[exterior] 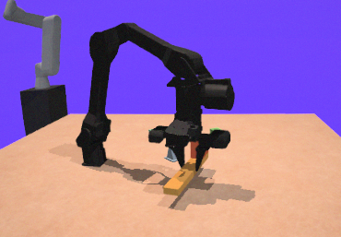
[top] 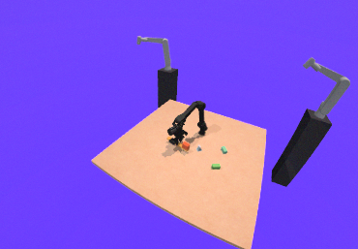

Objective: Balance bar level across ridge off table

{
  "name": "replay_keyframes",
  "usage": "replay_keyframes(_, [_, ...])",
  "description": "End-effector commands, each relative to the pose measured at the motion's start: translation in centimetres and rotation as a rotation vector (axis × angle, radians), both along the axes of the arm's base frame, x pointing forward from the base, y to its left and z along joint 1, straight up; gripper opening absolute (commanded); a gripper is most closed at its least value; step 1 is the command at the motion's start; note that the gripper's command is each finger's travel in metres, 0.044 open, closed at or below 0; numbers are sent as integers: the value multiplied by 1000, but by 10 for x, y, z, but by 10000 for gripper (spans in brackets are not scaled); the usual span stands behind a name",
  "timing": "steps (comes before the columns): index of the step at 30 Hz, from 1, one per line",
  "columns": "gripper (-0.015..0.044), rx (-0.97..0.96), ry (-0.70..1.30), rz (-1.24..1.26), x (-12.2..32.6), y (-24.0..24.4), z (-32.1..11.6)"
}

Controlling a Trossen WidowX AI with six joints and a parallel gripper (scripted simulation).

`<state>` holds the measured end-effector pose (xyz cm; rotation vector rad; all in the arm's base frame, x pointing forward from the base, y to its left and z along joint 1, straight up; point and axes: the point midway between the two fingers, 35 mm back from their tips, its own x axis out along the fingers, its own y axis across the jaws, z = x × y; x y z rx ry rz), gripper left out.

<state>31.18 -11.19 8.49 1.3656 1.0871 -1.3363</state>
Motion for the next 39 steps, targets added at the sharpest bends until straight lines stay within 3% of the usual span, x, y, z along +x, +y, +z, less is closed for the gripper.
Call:
replay_keyframes(1, [0, -4, -4, -1, 1, -1, 12])
replay_keyframes(21, [0, -6, -3, 1, -5, 2, 60])
replay_keyframes(39, [0, -10, 0, 408, -23, 68, 63])
